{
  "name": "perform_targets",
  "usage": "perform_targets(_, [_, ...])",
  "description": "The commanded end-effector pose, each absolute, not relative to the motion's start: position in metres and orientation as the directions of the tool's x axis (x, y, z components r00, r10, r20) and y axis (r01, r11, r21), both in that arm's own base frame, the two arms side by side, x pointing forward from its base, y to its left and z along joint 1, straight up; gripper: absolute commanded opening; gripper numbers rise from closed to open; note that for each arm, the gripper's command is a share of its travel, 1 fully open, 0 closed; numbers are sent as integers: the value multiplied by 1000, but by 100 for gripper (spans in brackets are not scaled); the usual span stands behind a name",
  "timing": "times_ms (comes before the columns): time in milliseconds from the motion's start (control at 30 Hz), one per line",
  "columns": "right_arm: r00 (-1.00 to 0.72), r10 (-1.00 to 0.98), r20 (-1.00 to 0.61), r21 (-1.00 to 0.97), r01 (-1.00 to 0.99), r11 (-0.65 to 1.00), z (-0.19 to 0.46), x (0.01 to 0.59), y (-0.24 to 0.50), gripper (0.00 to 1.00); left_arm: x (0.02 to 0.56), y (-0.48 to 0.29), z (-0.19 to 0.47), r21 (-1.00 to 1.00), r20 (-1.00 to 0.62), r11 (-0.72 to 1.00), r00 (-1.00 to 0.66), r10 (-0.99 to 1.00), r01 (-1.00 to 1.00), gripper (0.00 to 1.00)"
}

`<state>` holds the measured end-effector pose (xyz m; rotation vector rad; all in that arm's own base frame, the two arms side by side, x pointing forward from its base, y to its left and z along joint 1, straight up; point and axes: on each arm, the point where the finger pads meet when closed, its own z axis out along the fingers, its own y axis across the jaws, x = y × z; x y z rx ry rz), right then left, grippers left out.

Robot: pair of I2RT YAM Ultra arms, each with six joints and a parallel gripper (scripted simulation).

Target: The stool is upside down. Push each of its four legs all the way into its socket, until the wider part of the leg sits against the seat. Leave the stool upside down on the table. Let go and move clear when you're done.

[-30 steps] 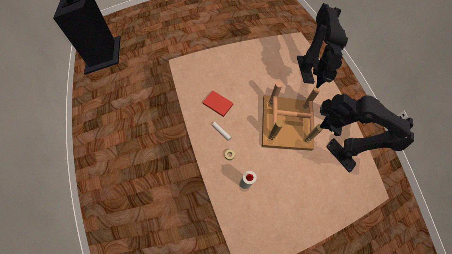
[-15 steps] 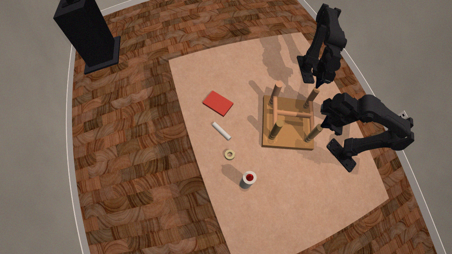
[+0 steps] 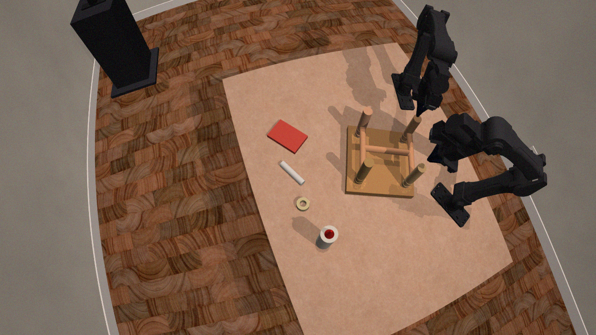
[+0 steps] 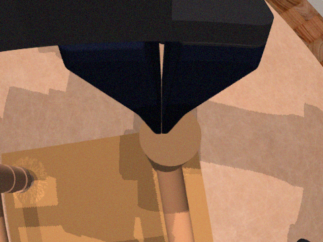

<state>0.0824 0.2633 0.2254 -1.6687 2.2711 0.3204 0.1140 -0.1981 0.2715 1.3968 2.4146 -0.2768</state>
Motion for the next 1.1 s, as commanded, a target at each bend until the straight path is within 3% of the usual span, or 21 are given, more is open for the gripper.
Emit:
perform_targets(0, [-268, -852, -450, 2, -954, 299, 248, 87, 274, 0, 107, -190, 269, 3, -371, 490, -454, 810, 872, 0])
perform_targets(533, [-277, -878, -390, 3, -954, 300, 242, 85, 269, 0, 110, -196, 280, 3, -402, 489, -447, 799, 872, 0])
perform_targets(667, [-270, -854, -445, 2, -954, 300, 254, 86, 269, 0, 110, -196, 280, 3, -402, 489, -447, 799, 872, 0])
perform_targets(833, [-285, -892, -350, 4, -953, 303, 257, 81, 252, 0, 110, -196, 280, 3, -402, 489, -447, 799, 872, 0])
perform_targets(1033, [-289, -887, -360, 6, -952, 307, 283, 78, 241, 0, 110, -196, 280, 3, -402, 489, -447, 799, 872, 0])
perform_targets(1067, [-280, -862, -422, 5, -952, 307, 288, 81, 248, 0, 110, -196, 280, 3, -402, 489, -447, 799, 872, 0])
